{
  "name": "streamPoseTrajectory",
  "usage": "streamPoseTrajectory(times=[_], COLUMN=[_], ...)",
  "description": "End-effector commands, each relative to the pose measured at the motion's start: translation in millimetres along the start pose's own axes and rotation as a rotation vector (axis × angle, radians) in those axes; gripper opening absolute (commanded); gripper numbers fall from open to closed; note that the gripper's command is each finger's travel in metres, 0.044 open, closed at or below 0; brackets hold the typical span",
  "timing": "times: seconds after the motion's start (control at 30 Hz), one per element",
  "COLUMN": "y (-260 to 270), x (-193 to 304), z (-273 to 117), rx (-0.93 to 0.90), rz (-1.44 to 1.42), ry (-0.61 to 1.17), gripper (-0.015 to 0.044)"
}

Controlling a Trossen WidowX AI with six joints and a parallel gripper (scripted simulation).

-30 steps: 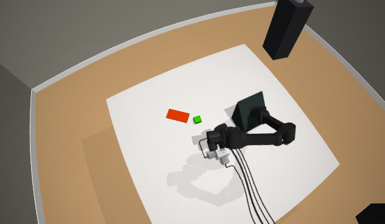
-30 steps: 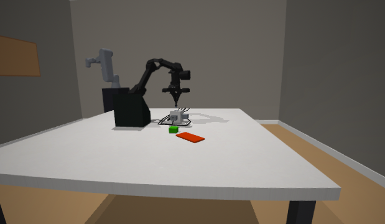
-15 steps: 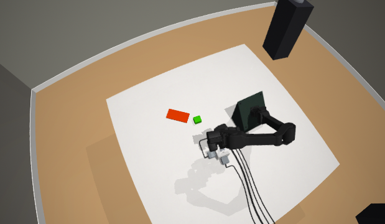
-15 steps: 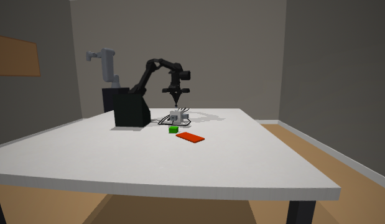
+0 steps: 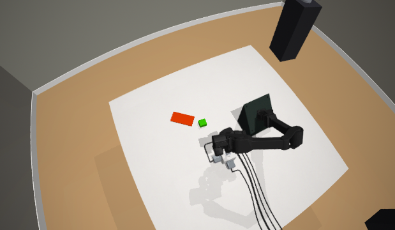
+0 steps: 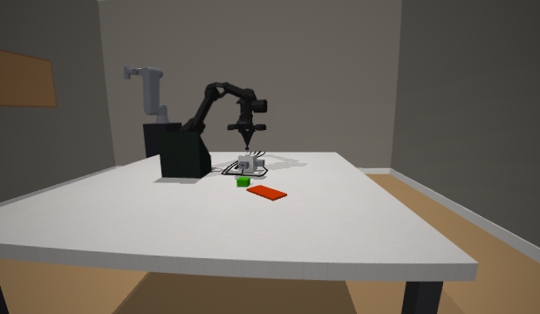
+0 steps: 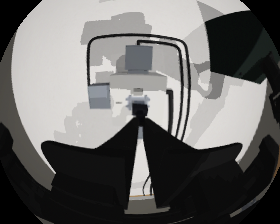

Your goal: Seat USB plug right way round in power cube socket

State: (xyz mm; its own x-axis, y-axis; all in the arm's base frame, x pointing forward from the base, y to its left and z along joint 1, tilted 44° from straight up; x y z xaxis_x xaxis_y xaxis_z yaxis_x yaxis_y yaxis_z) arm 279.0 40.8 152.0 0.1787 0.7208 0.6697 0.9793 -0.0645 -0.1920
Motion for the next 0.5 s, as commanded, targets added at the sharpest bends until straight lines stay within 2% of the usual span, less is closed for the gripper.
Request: streamPoseTrajectory(times=[0.0, 0.47], y=[0.0, 0.0], x=[0.3, 0.8], z=[0.7, 2.3], rx=[0.0, 0.001], rz=[-0.008, -0.019], ry=[0.007, 0.011], gripper=[0.0, 0.0])
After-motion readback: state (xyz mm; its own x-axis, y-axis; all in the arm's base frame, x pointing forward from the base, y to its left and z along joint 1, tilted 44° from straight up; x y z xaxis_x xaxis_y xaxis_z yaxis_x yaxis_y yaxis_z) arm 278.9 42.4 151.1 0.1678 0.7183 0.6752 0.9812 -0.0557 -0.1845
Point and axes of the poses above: the point midway between the two fingers, 35 mm back from their tips, its own z axis out along the fingers, its own y axis across the jaws, x = y × z, the point moved 8 cm from there along -z, back along the fingers, and after that the axes turned 8 degrees about z, right-handed, at the moved point
